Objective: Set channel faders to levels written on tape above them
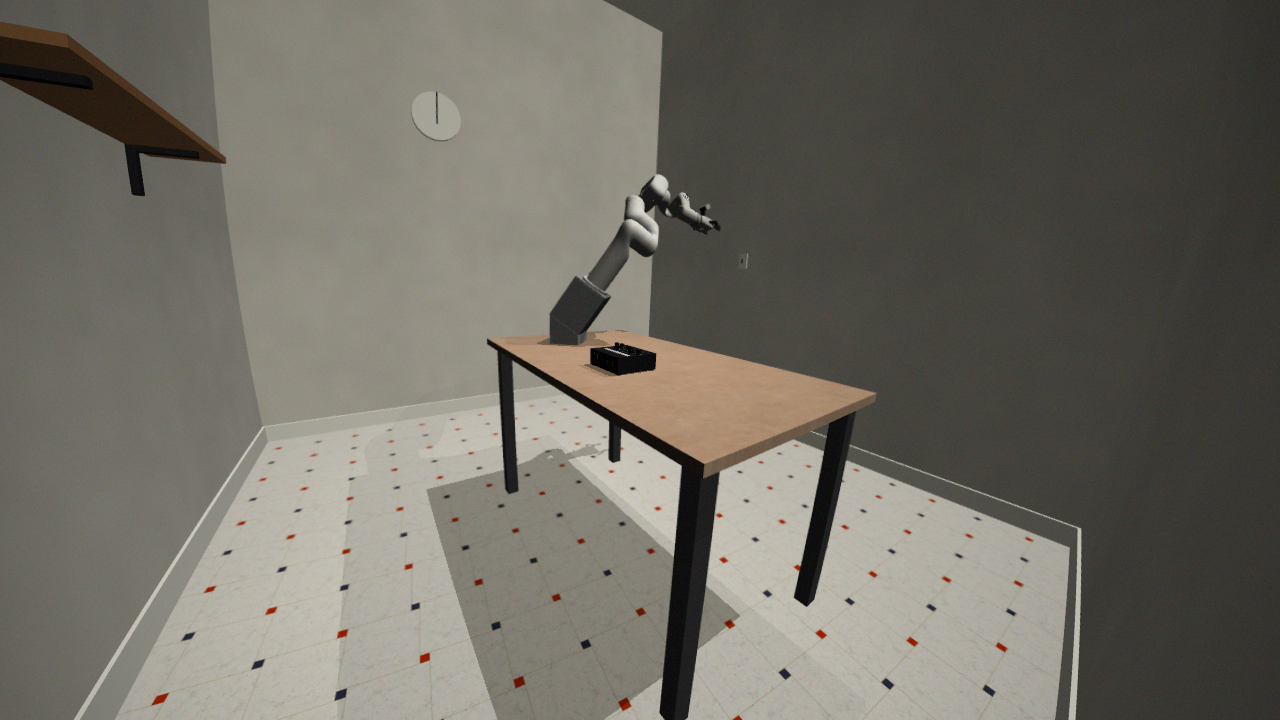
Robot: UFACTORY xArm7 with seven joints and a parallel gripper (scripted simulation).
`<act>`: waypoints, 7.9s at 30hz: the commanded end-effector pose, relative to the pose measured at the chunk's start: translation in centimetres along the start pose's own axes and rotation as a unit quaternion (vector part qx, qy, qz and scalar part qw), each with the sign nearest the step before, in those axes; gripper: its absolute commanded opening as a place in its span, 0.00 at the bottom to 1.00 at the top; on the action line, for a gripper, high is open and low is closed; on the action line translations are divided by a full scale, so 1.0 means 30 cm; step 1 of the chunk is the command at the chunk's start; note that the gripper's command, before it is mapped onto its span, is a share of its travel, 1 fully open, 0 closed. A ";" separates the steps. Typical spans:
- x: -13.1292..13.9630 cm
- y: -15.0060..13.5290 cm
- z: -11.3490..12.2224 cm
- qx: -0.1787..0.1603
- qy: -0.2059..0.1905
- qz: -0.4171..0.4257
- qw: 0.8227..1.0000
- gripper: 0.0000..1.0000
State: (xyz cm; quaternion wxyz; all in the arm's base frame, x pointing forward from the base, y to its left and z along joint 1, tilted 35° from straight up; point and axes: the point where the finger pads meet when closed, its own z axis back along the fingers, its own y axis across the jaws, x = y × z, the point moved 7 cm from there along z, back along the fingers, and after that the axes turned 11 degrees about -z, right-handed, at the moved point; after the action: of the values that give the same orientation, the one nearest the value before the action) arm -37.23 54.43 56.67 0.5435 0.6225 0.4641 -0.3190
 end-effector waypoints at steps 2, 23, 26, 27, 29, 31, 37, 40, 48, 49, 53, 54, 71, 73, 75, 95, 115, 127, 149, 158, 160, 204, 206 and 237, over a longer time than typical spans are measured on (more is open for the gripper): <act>-0.008 -0.001 0.002 -0.001 0.002 0.000 1.000 1.00; -0.041 0.113 -0.014 0.023 0.011 0.032 0.999 1.00; -0.057 0.174 -0.021 0.035 0.015 0.049 0.998 1.00; -0.076 0.251 -0.027 0.051 0.018 0.070 0.996 1.00; -0.098 0.345 -0.032 0.070 0.021 0.096 0.993 1.00; -0.098 0.345 -0.032 0.070 0.021 0.096 0.993 1.00; -0.145 0.584 -0.027 0.117 0.022 0.162 0.980 1.00; -0.167 0.729 -0.014 0.144 0.017 0.201 0.969 1.00; -0.191 1.016 0.039 0.202 -0.007 0.289 0.936 1.00; -0.195 1.051 0.045 0.202 -0.007 0.289 0.936 1.00; -0.195 1.182 0.084 0.231 -0.029 0.335 0.913 1.00; -0.197 1.216 0.091 0.231 -0.029 0.335 0.913 1.00; -0.135 1.789 0.343 0.293 -0.138 0.471 0.821 1.00; -0.131 1.814 0.355 0.293 -0.138 0.471 0.821 1.00; -0.099 1.907 0.424 0.300 -0.187 0.510 0.784 1.00; 0.154 2.417 0.887 0.266 -0.354 0.596 0.671 1.00; 0.527 2.689 1.425 0.148 -0.503 0.623 0.580 1.00; 0.793 2.723 1.767 0.041 -0.568 0.615 0.545 1.00; 0.967 2.696 1.977 -0.014 -0.589 0.605 0.535 1.00; 1.093 2.644 2.124 -0.068 -0.601 0.594 0.531 1.00; 1.093 2.644 2.124 -0.068 -0.601 0.594 0.531 1.00; 1.403 2.401 2.469 -0.209 -0.596 0.555 0.541 1.00; 1.403 2.401 2.469 -0.209 -0.596 0.555 0.541 1.00; 1.639 2.048 2.708 -0.323 -0.546 0.516 0.576 1.00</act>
State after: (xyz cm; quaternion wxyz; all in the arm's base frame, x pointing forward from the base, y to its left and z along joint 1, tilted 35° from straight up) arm 49.33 -9.67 23.53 0.9144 0.2604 -0.2902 -0.1089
